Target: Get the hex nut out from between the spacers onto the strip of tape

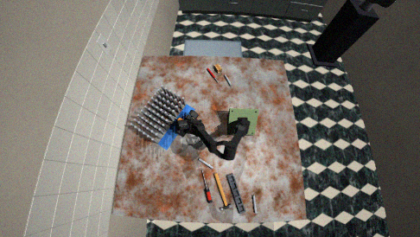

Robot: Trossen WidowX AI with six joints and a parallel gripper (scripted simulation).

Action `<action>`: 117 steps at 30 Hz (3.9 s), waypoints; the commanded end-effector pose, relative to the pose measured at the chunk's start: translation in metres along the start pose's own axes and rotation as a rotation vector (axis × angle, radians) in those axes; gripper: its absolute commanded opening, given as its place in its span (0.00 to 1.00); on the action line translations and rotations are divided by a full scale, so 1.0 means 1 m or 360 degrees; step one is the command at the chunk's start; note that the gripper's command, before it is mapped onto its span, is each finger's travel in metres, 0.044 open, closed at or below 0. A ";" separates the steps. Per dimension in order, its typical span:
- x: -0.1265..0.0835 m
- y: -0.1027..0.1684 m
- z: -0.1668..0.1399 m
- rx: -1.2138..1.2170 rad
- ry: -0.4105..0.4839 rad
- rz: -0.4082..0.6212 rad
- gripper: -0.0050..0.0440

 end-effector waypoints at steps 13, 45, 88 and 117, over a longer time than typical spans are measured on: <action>-0.003 0.010 -0.009 -0.0013 0.0036 0.0034 0.00; 0.008 0.002 -0.005 0.0002 0.0028 0.0040 0.00; 0.005 0.002 -0.008 -0.0019 0.0048 0.0043 0.00; 0.008 0.000 -0.005 -0.0012 0.0035 0.0032 0.00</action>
Point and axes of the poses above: the point midway between the two fingers, 35 mm back from their tips, its own x axis out along the fingers, its own z axis across the jaws, y = z × x, the point moved 2 cm from there along -x, back along the fingers, and after that the axes turned 13 degrees about x, right-handed, at the moved point
